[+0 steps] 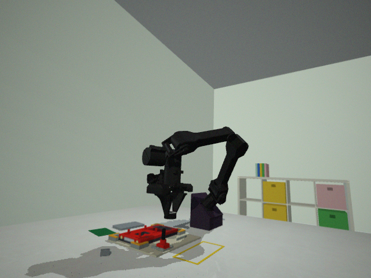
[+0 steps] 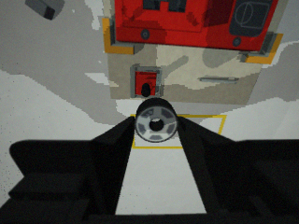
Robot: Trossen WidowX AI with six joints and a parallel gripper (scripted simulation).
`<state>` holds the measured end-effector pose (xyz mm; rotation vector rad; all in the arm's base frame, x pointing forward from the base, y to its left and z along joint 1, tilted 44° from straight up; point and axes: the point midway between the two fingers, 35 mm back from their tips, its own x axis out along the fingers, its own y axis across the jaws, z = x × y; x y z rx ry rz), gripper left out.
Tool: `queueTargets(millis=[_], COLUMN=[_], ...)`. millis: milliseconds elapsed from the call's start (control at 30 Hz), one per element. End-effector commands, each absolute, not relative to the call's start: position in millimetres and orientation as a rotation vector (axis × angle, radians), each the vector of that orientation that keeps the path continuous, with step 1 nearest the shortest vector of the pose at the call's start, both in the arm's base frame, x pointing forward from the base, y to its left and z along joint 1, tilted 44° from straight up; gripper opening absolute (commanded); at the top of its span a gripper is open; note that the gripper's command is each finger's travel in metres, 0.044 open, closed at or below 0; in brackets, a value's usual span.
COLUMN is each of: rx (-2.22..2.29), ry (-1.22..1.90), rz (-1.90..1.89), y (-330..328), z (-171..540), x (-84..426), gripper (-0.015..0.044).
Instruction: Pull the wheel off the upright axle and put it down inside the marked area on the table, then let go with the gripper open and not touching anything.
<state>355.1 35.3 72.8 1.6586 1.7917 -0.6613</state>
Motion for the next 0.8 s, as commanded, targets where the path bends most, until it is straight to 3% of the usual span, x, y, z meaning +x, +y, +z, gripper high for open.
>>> queueTargets(millis=[0, 767], rx=[1.659, 1.670], ry=[1.788, 1.793], rz=[-0.654, -0.668], y=[42.9, 86.7], z=[83.3, 134.7], x=[348.4, 293.6], gripper=[0.0000, 0.0000])
